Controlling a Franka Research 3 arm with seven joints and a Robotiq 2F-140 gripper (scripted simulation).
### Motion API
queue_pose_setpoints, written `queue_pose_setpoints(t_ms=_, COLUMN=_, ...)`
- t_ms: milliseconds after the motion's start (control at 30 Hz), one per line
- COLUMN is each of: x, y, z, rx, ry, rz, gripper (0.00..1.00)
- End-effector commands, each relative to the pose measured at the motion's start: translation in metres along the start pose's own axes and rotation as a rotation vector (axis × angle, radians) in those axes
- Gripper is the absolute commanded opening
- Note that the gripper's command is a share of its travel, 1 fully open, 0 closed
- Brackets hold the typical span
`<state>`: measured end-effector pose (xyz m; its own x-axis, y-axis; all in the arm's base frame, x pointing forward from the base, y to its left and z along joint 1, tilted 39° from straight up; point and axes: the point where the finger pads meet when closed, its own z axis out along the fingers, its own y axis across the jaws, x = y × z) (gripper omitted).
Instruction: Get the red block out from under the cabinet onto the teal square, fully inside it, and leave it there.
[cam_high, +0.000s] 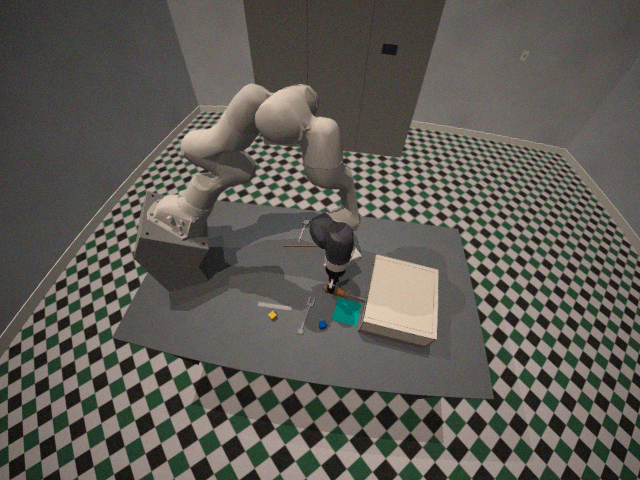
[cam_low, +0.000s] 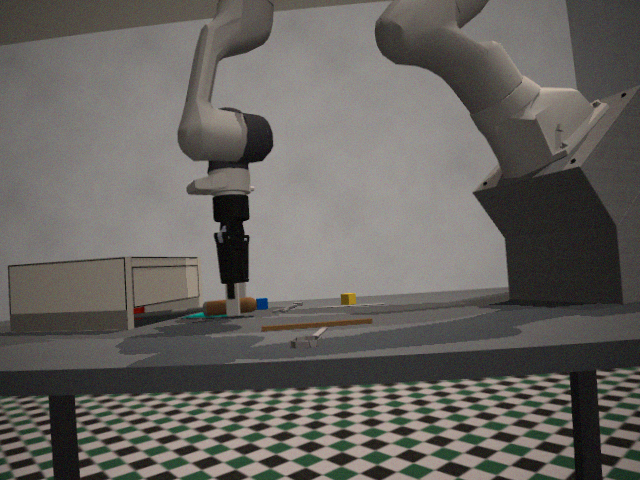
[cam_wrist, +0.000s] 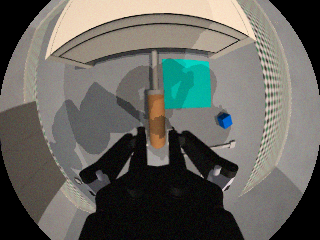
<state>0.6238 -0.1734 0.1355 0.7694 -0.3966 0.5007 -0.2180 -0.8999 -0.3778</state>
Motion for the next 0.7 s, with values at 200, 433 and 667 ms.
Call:
queue_pose_setpoints(t_ms=200, x=-0.017, y=0.003, z=0.0, rx=-0.004, ry=0.007, rz=-0.014, gripper=0.0)
queue_pose_setpoints(t_ms=433, x=-0.036, y=0.003, z=0.0, rx=-0.004, ry=0.007, rz=-0.015, gripper=0.0)
queue_pose_setpoints(t_ms=667, x=-0.05, y=0.004, z=0.0, rx=-0.004, ry=0.007, rz=-0.015, gripper=0.0)
